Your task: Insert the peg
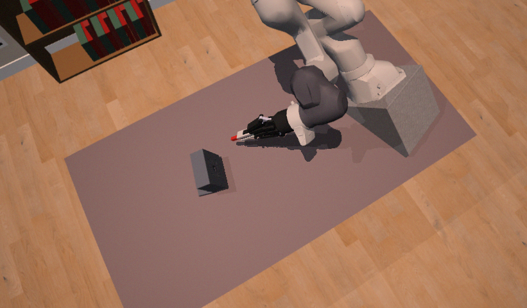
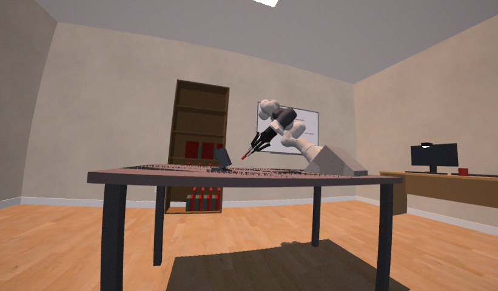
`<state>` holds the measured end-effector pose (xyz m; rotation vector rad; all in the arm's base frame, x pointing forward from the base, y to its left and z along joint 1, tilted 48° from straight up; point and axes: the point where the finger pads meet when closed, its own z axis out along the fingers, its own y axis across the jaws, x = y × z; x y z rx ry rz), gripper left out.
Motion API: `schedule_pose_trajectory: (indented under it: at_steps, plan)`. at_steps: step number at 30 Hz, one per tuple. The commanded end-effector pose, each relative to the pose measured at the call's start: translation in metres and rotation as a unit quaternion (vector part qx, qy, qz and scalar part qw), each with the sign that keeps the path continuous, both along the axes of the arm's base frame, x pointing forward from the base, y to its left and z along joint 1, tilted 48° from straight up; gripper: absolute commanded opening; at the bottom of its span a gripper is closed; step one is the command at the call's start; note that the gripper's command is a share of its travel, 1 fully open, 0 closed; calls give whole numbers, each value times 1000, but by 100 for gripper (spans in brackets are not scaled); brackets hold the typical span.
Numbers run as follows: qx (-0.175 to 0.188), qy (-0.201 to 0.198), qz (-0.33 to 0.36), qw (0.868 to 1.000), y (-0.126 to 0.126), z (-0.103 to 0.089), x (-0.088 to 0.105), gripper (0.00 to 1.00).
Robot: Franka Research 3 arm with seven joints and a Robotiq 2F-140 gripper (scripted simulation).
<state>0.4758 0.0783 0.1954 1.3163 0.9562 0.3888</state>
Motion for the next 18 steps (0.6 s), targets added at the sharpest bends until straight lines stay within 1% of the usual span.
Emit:
schedule_pose_trajectory:
  at_steps: [1, 3, 5, 9, 18]
  plan:
    - [-31, -5, 27, 999, 10, 3, 5, 0]
    - [-43, -4, 40, 998, 15, 1, 6, 0]
    - [-43, -4, 40, 998, 15, 1, 6, 0]
    - [-67, -3, 66, 996, 25, -4, 8, 0]
    - [-116, 1, 125, 985, 51, -17, 9, 0]
